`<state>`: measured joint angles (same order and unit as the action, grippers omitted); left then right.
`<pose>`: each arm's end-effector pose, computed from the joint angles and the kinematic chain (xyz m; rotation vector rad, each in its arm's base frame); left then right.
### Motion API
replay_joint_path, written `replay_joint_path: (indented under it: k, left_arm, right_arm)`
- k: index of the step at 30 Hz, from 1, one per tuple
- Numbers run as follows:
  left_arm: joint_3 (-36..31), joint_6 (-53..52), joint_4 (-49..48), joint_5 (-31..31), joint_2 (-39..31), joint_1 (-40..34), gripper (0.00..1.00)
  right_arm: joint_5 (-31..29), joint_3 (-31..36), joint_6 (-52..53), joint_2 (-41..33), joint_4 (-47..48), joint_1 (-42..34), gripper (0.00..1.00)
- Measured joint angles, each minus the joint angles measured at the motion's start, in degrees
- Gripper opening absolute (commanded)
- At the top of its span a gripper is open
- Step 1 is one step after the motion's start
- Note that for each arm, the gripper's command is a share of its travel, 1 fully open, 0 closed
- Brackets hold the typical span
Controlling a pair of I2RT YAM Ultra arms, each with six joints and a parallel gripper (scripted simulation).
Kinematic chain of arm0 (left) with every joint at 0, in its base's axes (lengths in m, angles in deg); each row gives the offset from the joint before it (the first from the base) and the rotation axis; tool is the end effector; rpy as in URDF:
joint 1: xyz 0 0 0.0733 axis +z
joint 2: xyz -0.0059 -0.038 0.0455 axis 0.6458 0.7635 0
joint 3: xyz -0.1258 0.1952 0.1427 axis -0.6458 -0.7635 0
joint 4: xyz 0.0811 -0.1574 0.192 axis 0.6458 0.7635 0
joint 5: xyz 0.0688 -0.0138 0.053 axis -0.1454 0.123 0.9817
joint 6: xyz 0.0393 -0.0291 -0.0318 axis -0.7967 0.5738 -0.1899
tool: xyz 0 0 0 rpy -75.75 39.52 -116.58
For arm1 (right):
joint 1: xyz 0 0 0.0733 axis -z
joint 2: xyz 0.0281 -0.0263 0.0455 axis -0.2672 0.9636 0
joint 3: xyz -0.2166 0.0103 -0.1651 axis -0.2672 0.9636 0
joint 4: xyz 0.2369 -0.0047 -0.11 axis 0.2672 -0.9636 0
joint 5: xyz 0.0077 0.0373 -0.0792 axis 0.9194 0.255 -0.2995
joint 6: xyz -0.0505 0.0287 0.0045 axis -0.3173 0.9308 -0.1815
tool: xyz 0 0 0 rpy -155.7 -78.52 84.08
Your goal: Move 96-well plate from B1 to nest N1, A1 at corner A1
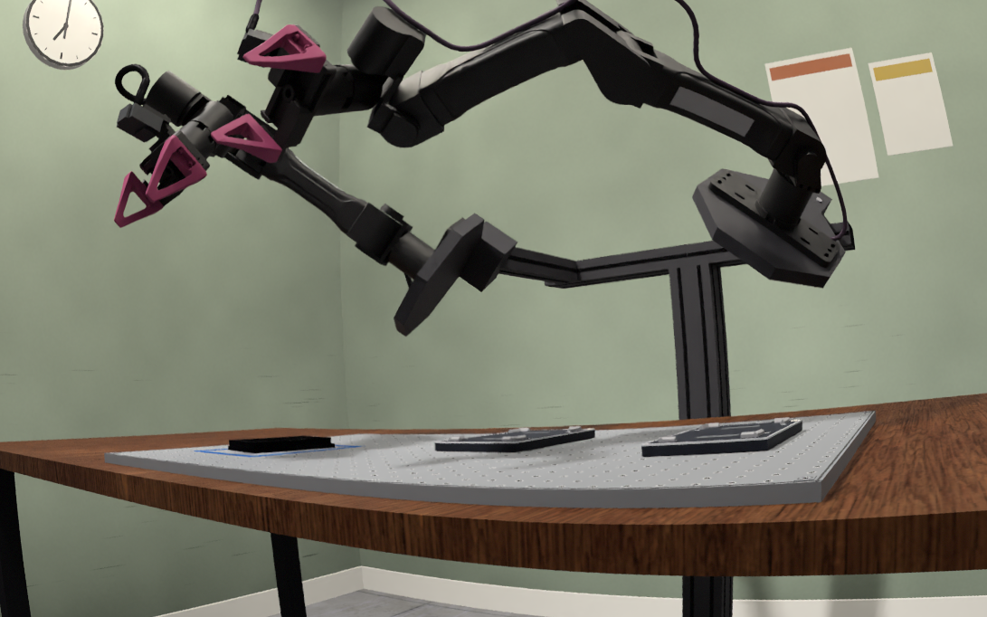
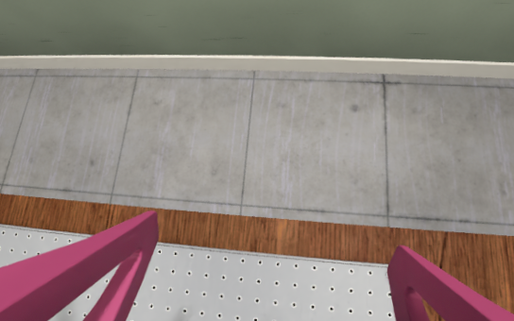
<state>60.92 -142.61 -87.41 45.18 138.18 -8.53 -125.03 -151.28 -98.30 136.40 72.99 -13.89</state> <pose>0.4172 -0.4258 0.0784 0.8704 1.1402 1.1729 0.3600 0.1693 0.2990 -0.2790 1.8355 -0.6638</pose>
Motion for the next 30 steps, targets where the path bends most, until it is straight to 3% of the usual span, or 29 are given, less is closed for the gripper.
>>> replay_joint_path:
  k: [22, 26, 30]
  left_arm:
    - [-0.31, 0.98, -0.02, -0.04, -0.09, 0.17, 1.0]
    - [-4.46, 5.31, 0.13, -0.76, -1.44, -0.17, 1.0]
    - [-14.05, 12.41, 0.87, -1.92, -4.76, -2.51, 1.0]
  right_arm:
    - [-0.44, 0.11, 0.13, 0.0, 0.48, 0.55, 1.0]
    - [-1.16, 3.56, 0.98, -0.83, 3.43, 0.98, 1.0]
    - [-2.03, 12.55, 2.51, -3.78, 7.37, 2.32, 1.0]
